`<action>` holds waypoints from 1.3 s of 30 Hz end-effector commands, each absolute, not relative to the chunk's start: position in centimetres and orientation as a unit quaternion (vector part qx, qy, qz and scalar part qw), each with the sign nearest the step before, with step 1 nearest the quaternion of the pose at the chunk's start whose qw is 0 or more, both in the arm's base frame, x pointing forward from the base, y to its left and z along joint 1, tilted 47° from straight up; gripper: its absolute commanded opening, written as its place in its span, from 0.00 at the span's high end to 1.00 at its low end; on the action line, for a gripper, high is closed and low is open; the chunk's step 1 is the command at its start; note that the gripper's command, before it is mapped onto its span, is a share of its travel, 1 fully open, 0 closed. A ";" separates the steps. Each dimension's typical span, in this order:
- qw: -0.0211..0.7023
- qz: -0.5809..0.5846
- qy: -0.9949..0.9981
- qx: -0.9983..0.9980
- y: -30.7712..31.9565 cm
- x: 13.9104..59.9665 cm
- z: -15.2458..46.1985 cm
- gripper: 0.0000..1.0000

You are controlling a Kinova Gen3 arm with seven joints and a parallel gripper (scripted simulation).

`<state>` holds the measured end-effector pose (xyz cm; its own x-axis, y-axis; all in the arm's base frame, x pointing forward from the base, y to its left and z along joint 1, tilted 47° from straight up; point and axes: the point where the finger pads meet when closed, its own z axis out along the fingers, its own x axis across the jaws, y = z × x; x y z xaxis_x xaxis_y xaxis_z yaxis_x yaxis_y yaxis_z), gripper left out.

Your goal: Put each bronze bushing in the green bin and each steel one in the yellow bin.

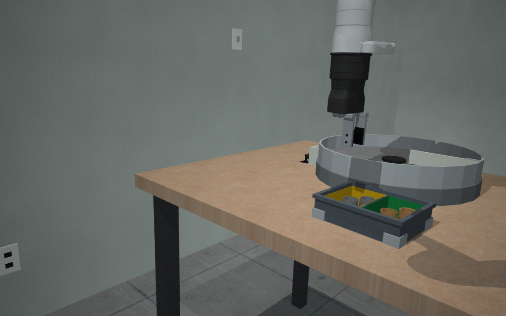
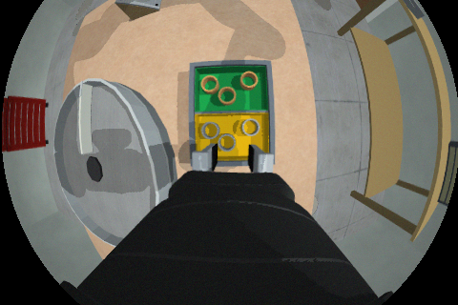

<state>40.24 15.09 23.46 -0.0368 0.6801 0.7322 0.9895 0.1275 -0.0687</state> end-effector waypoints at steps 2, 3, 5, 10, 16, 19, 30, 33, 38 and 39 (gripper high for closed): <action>0.321 -0.241 -0.678 -0.616 15.0 40.3 23.5 0.00; 0.321 -0.241 -0.678 -0.616 15.0 40.3 23.5 0.00; 0.321 -0.241 -0.678 -0.616 15.0 40.3 23.5 0.00; 0.321 -0.241 -0.678 -0.616 15.0 40.3 23.5 0.00; 0.321 -0.241 -0.678 -0.616 15.0 40.3 23.5 0.00; 0.321 -0.241 -0.678 -0.616 15.0 40.3 23.5 0.00; 0.321 -0.241 -0.678 -0.616 12.8 37.9 23.8 0.00; 0.321 -0.241 -0.678 -0.616 12.8 37.9 23.8 0.00; 0.321 -0.241 -0.678 -0.616 10.5 35.5 24.1 0.00; 0.321 -0.241 -0.678 -0.616 10.5 35.5 24.1 0.00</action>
